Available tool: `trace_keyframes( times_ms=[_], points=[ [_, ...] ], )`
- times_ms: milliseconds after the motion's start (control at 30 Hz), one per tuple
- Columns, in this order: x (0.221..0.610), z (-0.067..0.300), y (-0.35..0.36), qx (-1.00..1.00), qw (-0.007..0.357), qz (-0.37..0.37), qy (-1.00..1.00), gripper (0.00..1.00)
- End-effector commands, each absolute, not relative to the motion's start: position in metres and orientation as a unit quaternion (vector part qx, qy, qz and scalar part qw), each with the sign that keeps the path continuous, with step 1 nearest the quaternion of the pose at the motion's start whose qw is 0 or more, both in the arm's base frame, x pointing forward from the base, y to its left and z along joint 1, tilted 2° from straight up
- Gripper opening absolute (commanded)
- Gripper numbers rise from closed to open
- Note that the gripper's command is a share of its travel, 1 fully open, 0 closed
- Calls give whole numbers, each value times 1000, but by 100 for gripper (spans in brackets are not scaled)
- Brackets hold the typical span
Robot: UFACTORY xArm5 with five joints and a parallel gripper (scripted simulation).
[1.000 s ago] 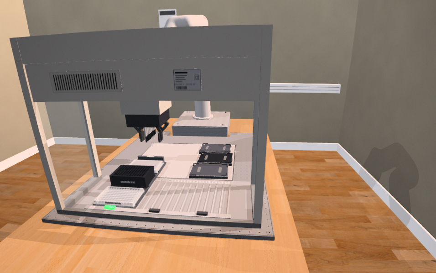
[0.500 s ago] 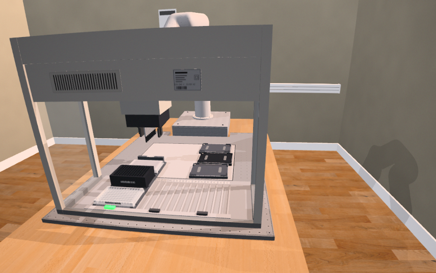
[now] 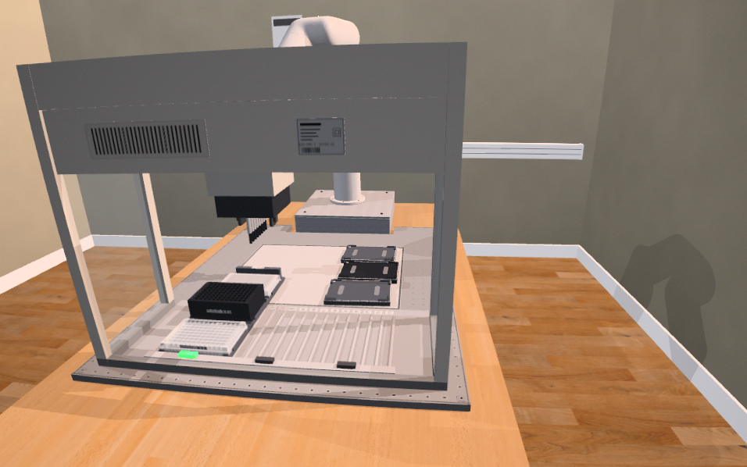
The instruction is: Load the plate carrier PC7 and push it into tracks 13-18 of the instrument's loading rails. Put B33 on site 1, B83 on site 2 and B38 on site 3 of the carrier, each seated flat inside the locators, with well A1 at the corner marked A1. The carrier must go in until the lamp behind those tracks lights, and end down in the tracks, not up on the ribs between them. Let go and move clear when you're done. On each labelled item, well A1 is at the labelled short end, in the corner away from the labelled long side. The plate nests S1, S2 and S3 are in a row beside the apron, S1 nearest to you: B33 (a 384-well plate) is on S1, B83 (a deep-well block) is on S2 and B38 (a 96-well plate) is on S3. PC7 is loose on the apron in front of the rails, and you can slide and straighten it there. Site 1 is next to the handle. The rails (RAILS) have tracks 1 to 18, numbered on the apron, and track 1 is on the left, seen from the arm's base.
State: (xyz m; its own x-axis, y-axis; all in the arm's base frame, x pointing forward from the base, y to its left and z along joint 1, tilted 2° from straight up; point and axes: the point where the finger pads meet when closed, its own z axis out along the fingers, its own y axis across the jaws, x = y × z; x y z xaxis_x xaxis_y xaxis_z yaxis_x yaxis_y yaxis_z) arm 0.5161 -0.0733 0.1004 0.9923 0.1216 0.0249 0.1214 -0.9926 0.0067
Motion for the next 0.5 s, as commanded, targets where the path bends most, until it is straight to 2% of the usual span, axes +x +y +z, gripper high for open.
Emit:
trace_keyframes(
  times_ms=[0,467],
  points=[
    [517,111,-74,998,-4,16,61,81],
    [517,131,-74,998,-4,16,61,81]
  ],
)
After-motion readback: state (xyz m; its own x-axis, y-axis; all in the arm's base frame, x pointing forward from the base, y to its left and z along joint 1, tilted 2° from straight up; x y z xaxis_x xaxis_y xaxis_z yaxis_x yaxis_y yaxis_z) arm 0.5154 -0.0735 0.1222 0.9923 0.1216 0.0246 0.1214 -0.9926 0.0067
